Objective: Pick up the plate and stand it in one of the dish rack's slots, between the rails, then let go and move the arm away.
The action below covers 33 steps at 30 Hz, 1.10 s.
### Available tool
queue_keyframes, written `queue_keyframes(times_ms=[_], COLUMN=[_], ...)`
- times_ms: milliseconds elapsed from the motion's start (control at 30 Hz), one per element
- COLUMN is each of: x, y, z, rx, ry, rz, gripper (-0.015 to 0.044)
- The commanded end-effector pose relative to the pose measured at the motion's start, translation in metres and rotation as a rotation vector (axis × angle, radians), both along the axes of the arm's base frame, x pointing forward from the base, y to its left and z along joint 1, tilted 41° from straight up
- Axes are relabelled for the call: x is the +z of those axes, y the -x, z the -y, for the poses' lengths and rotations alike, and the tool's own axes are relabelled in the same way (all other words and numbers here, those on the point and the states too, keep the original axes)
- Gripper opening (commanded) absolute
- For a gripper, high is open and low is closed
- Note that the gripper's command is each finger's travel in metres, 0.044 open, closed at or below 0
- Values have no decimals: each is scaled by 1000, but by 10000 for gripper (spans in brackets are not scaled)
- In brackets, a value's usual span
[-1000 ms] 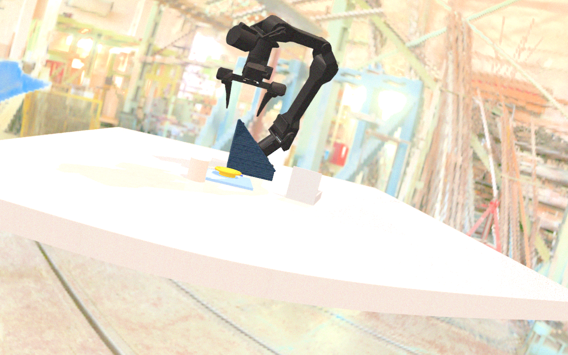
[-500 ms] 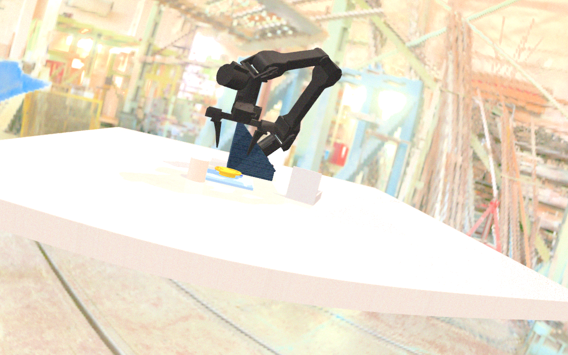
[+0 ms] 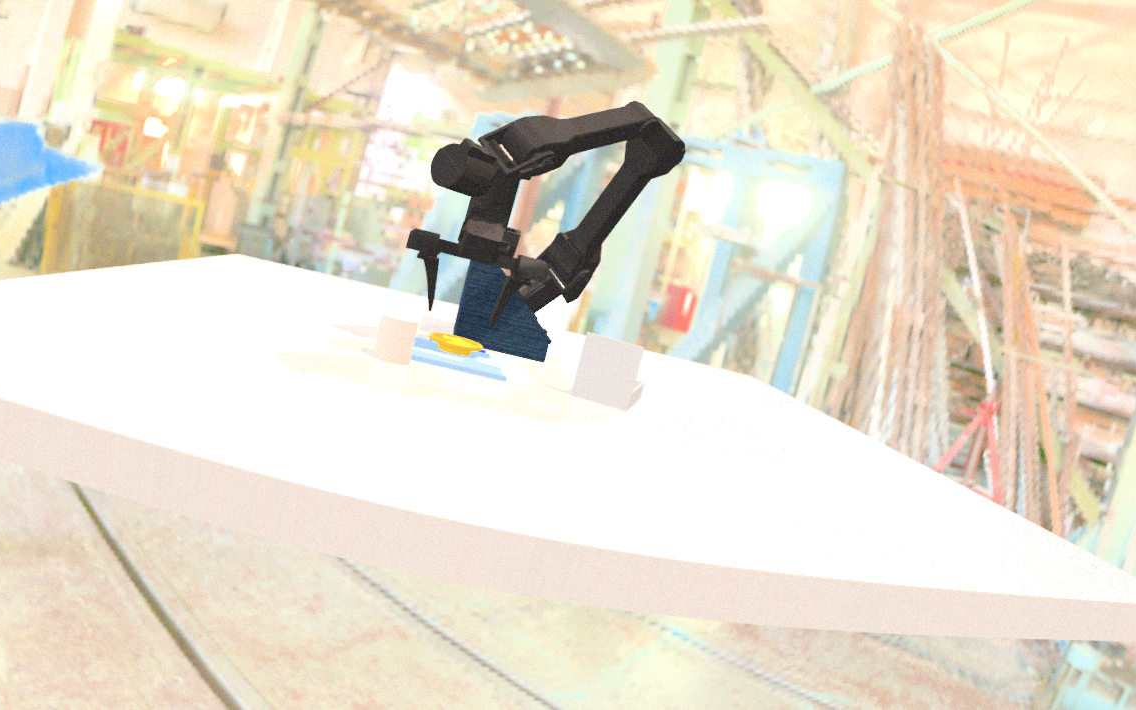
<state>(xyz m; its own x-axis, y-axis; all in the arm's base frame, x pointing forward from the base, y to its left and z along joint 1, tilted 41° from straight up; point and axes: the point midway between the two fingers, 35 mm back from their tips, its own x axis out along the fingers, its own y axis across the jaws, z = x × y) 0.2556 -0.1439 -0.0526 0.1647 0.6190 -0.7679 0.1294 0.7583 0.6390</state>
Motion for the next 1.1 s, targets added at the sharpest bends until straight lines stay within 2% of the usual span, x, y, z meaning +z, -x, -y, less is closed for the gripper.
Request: queue_keyframes(times_ms=[0,1067], x=[-9,-32], y=[1,-3], z=[-10,-30], rx=[-2,-1], ry=[-18,-21], rz=[-15,-14], gripper=[400,398])
